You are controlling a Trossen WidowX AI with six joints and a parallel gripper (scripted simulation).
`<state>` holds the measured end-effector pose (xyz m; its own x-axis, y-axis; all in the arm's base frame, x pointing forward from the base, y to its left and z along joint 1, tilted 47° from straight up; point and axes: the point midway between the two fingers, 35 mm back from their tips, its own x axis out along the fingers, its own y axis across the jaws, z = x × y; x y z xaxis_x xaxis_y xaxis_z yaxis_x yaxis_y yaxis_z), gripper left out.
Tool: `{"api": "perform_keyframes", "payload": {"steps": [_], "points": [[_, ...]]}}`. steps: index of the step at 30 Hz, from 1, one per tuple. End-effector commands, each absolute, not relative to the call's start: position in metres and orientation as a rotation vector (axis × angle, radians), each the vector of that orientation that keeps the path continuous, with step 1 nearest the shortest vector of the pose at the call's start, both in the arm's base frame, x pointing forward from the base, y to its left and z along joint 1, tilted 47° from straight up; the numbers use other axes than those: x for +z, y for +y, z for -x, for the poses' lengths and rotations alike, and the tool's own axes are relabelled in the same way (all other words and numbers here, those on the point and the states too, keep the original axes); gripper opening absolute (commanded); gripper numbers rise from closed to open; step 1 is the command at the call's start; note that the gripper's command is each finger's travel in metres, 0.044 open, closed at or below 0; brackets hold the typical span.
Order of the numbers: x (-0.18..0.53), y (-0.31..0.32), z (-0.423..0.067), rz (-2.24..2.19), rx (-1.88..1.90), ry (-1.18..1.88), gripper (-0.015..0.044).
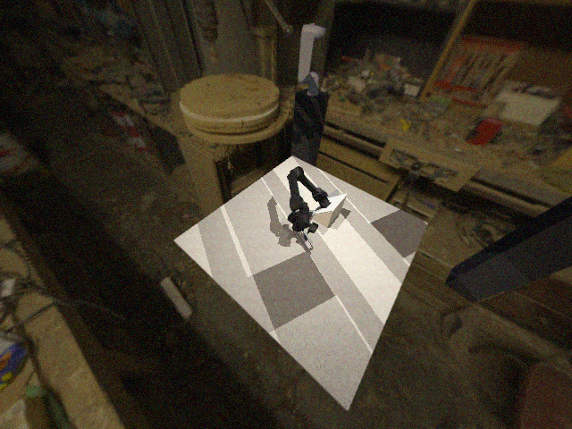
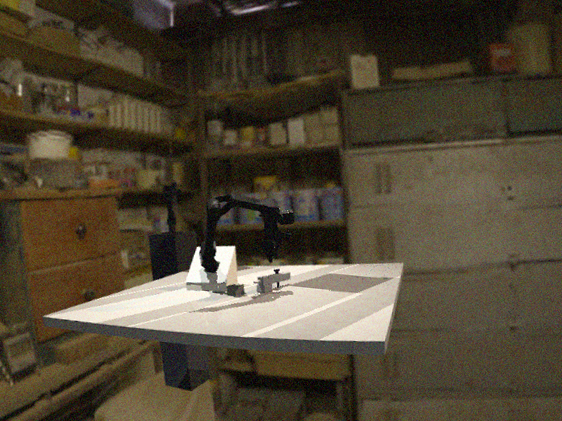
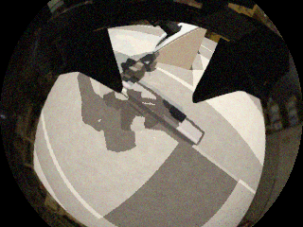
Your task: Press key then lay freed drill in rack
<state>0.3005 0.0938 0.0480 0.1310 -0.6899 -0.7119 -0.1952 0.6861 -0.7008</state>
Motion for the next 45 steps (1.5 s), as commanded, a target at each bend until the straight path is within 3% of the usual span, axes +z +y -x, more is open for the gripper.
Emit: {"api": "perform_keyframes", "payload": {"steps": [1,12,45], "points": [[0.061,0.048,-0.292,1.109,-0.128,1.523,0.0440],[0.075,-0.028,-0.260,1.642,0.377,1.631,0.0440],[0.061,-0.037,-0.263,1.649,0.386,1.631,0.0440]]}}
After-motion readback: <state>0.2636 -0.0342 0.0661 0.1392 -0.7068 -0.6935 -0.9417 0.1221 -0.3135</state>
